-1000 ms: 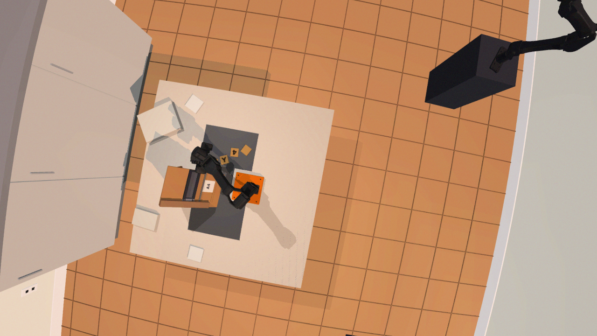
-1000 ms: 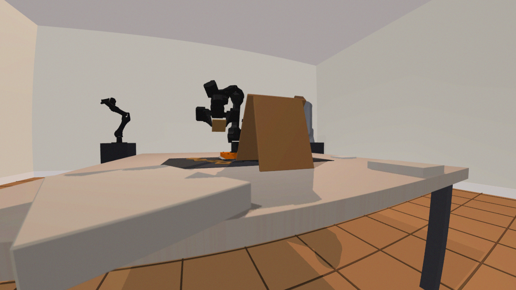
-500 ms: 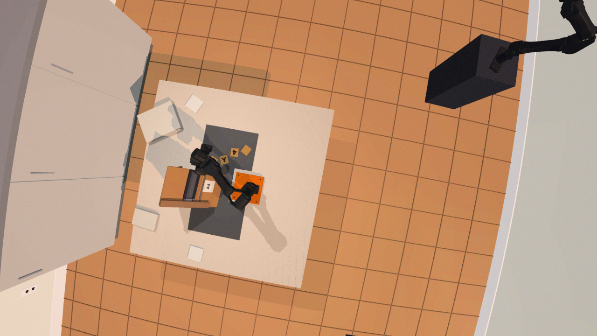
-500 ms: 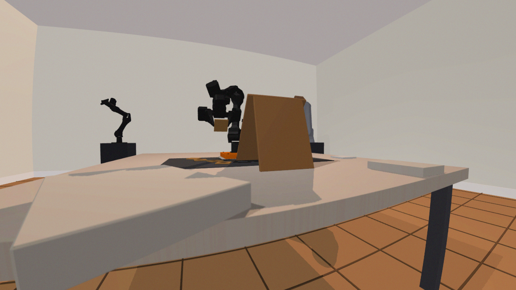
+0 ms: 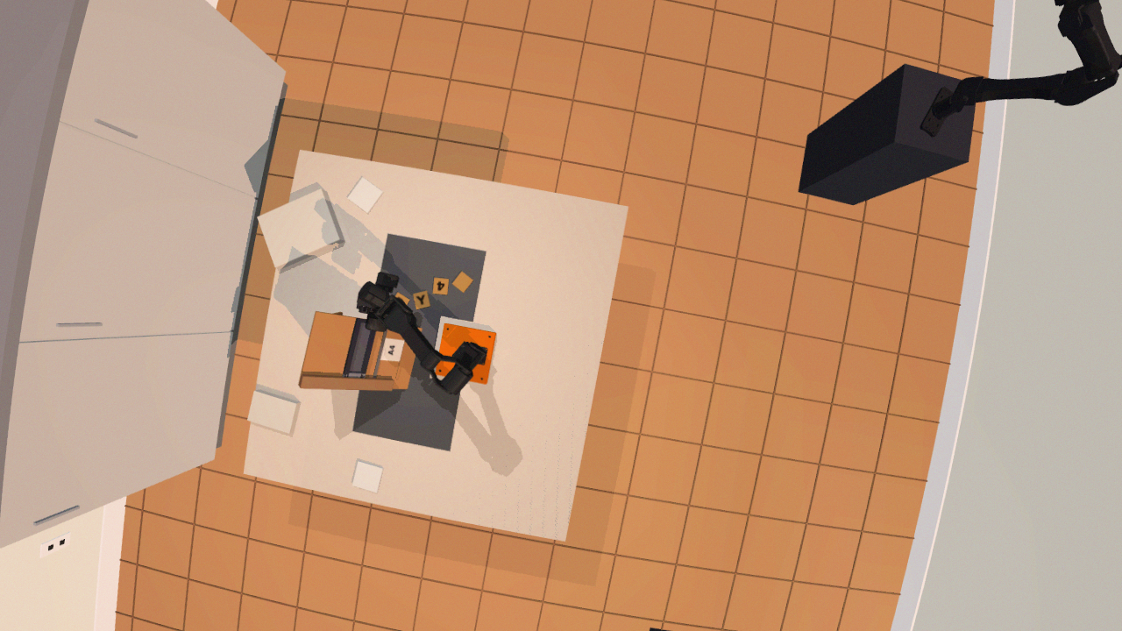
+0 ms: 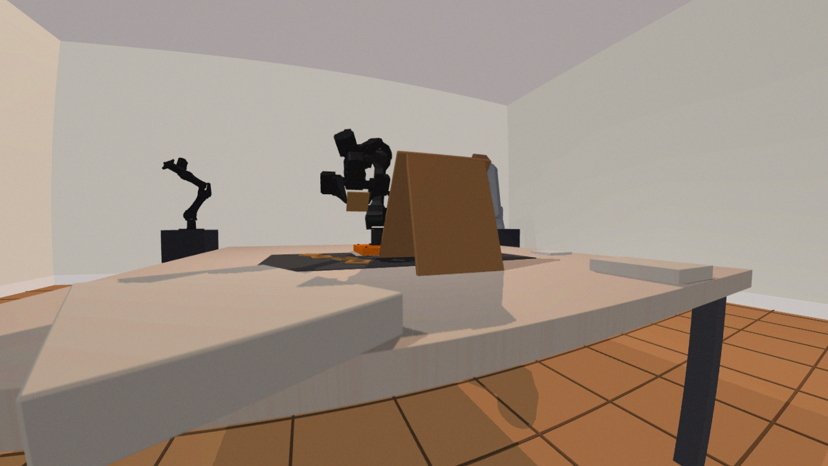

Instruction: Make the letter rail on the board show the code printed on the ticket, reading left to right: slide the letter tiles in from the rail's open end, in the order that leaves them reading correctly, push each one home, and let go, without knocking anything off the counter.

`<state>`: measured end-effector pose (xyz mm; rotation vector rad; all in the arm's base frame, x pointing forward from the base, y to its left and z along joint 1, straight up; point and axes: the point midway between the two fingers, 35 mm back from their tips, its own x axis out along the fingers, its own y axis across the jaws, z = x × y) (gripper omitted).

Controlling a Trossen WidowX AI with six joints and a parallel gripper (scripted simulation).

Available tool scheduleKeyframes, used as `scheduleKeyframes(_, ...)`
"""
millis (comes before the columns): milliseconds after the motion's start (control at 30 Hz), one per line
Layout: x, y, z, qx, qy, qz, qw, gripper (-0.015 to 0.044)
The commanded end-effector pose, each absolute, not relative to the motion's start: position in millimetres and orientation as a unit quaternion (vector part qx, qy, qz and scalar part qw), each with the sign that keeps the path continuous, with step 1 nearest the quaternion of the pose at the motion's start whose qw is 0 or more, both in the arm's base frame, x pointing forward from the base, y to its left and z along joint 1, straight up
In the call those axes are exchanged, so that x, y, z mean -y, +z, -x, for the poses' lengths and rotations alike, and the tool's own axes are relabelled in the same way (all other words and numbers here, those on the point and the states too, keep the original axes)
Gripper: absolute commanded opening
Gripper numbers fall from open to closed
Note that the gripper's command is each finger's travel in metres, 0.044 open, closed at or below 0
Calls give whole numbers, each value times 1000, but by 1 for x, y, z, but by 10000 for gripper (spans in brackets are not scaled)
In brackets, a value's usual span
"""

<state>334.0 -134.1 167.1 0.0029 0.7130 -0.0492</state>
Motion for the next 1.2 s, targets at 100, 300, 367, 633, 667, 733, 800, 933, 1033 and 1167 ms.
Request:
scheduleKeyframes(100, 131, 167, -334, -349, -26, -3, 937, 0)
scheduleKeyframes(300, 128, 166, -334, -349, -26, -3, 937, 0)
scheduleKeyframes(367, 127, 166, -335, -348, -26, -3, 937, 0)
scheduleKeyframes(633, 123, 166, -335, -348, -26, -3, 937, 0)
scheduleKeyframes(667, 122, 166, -335, -348, -26, -3, 937, 0)
scheduleKeyframes(733, 121, 166, -335, -348, -26, -3, 937, 0)
scheduleKeyframes(800, 120, 166, -335, -348, -26, -3, 937, 0)
scheduleKeyframes(933, 118, 166, -335, -348, -26, -3, 937, 0)
scheduleKeyframes(1033, 117, 166, -335, -348, -26, -3, 937, 0)
scheduleKeyframes(1167, 115, 166, -335, -348, -26, -3, 937, 0)
